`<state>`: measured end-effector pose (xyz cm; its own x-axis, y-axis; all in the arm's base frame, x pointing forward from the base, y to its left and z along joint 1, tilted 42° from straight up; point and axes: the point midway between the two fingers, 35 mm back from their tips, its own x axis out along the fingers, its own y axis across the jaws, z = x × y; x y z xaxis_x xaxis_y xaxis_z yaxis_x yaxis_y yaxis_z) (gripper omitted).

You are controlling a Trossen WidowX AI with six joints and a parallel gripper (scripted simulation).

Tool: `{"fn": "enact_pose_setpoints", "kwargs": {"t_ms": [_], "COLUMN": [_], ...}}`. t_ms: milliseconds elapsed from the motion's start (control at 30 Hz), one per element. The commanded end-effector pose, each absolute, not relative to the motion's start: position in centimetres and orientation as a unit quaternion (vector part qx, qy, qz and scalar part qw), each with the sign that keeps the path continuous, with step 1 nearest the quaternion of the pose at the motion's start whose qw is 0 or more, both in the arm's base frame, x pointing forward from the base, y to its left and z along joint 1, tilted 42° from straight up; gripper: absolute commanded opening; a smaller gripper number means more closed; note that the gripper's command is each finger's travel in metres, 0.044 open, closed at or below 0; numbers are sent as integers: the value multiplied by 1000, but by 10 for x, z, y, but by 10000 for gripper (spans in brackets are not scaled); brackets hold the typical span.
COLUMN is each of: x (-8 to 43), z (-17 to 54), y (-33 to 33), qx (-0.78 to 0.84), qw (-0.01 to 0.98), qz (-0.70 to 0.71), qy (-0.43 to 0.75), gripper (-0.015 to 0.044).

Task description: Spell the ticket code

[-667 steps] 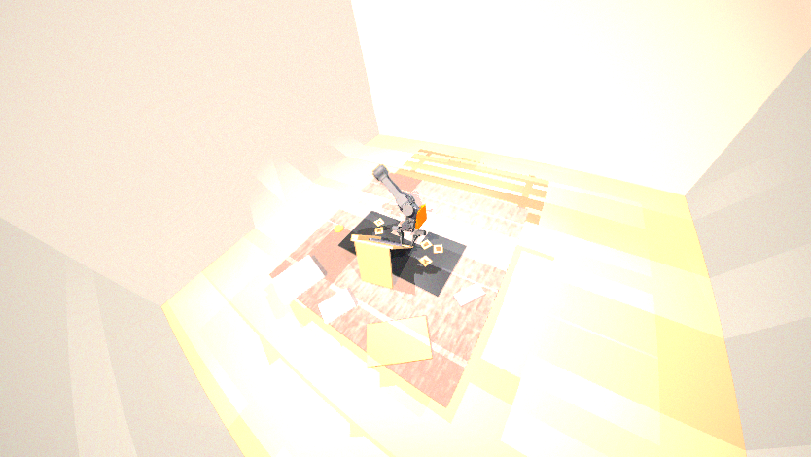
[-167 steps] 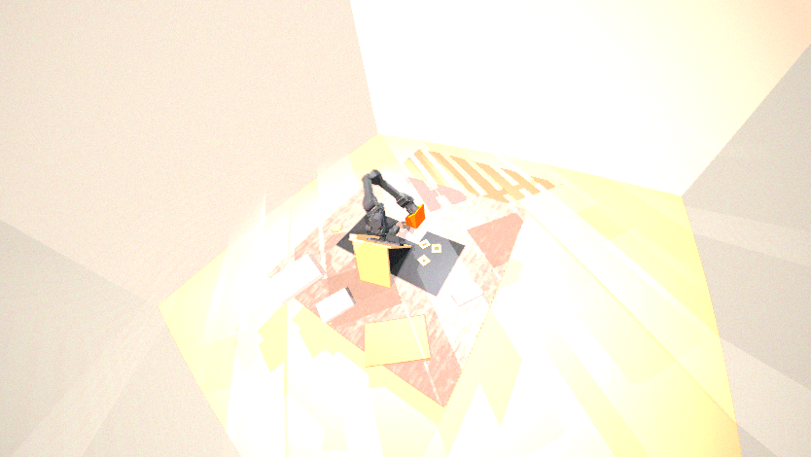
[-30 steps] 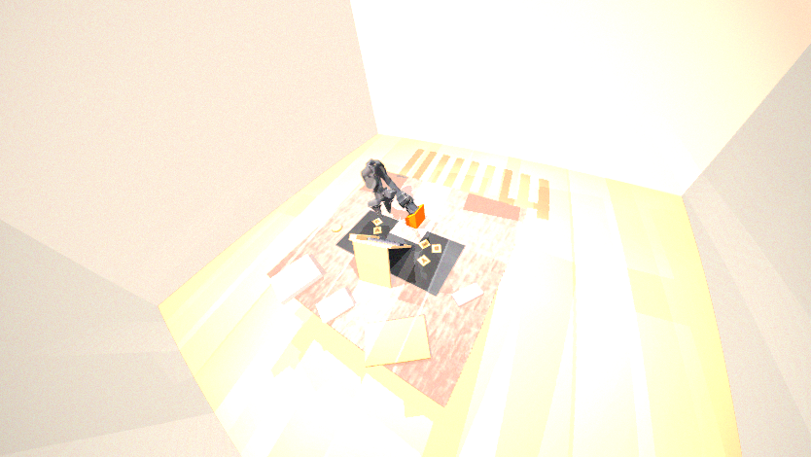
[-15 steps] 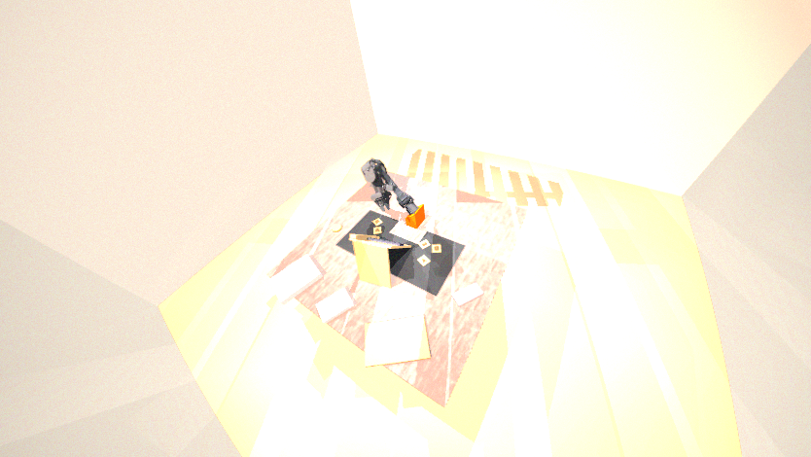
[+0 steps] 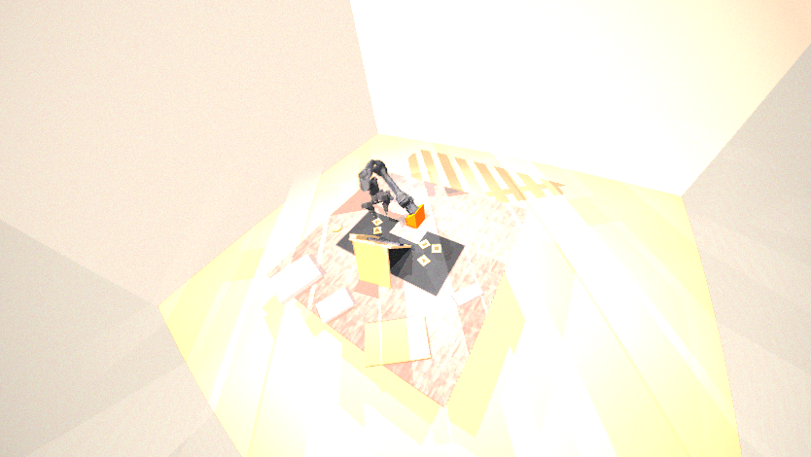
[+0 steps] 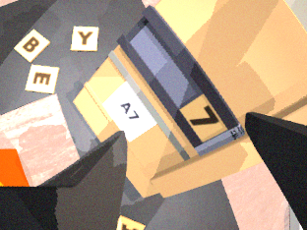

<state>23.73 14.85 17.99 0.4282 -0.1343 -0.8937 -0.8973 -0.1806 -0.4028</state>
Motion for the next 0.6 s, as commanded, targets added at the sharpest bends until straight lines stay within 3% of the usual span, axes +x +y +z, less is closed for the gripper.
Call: {"fn": "enact_pose_setpoints", "kwargs": {"t_ms": [0,200,567], "x": [257,266,263], "z": [172,160,148], "y": [97,47,-10], "qx": [-473,-233,59], "qw": [703,806,819], "qz": [167,-60,-318], "qy": [503,540,475], "gripper": [340,340,340]}}
